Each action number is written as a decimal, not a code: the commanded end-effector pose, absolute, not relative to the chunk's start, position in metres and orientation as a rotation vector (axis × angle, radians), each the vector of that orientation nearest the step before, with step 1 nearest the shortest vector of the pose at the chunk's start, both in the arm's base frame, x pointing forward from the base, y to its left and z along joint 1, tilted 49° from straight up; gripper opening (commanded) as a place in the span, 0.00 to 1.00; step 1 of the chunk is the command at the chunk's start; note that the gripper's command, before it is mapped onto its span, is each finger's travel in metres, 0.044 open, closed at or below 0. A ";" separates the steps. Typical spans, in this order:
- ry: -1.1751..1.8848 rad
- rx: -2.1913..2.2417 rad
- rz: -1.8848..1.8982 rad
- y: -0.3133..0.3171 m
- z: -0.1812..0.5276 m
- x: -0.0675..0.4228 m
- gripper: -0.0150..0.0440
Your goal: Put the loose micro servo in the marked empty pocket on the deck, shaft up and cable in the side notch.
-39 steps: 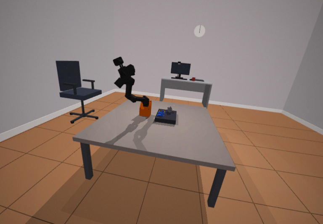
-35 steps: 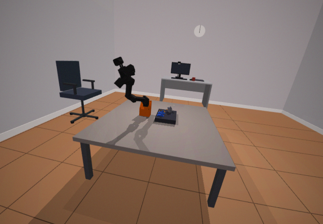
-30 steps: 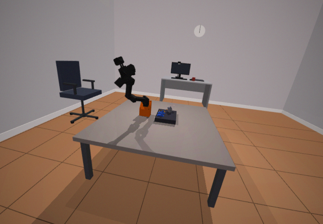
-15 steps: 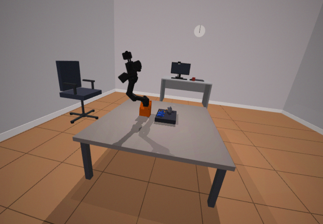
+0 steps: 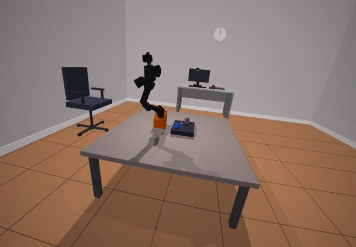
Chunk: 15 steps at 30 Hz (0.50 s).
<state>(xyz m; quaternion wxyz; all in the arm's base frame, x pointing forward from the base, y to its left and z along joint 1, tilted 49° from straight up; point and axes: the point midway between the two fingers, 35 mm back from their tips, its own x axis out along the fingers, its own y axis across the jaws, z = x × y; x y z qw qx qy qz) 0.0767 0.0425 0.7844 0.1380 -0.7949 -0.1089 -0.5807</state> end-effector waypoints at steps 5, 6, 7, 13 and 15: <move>-0.316 -2.445 -1.638 0.074 0.773 0.108 1.00; -0.318 -2.459 -1.633 0.077 0.772 0.110 1.00; -0.318 -2.476 -1.628 0.081 0.770 0.114 1.00; -0.307 -2.593 -1.601 0.101 0.759 0.136 1.00; -0.300 -2.619 -1.590 0.105 0.756 0.142 1.00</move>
